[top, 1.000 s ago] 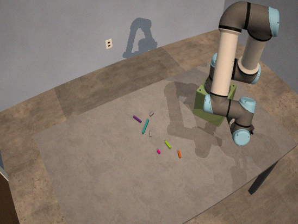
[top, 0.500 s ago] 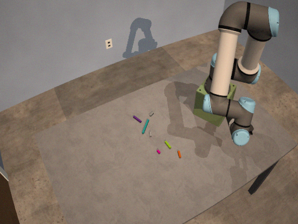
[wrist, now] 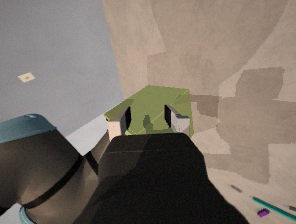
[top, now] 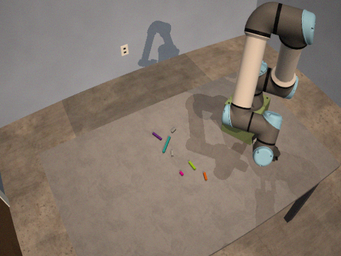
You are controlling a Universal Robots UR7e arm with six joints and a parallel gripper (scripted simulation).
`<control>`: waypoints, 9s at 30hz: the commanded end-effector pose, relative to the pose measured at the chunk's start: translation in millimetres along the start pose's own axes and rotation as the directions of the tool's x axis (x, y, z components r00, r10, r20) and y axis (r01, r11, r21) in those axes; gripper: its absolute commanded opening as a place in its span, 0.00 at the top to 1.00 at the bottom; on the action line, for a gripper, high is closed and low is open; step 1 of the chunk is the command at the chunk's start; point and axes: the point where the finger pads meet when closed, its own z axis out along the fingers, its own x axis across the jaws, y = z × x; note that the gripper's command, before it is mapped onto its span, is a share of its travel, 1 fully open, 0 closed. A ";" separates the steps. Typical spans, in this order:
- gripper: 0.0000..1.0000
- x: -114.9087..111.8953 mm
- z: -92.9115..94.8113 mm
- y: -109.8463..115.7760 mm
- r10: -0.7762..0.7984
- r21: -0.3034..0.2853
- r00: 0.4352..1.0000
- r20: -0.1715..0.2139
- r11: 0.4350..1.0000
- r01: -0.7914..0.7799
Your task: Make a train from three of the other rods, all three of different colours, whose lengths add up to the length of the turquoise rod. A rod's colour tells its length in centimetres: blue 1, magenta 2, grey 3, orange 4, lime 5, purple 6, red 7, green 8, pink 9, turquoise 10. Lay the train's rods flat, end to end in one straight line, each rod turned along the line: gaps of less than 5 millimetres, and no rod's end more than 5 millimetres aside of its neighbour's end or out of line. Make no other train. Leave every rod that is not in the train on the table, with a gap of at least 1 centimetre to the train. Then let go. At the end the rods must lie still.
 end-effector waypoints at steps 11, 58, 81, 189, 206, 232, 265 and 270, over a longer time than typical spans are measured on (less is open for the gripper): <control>0.00 79.6 -6.1 13.6 0.392 0.245 0.920 0.009 0.891 -0.383; 0.00 245.6 9.5 171.6 0.776 0.384 -0.041 0.629 -0.357 -0.851; 0.00 259.8 47.1 270.1 0.367 0.074 -0.437 0.821 -0.827 -0.557; 0.00 257.4 42.6 269.5 0.352 0.092 -0.432 0.830 -0.851 -0.517; 0.00 240.8 -6.8 166.9 0.742 0.509 -0.102 0.662 -0.546 -0.666; 0.00 233.7 -13.3 144.7 0.801 0.583 -0.024 0.598 -0.456 -0.673; 0.00 233.7 -13.3 144.7 0.801 0.583 -0.024 0.598 -0.456 -0.673; 0.00 233.7 -13.3 144.7 0.801 0.583 -0.024 0.598 -0.456 -0.673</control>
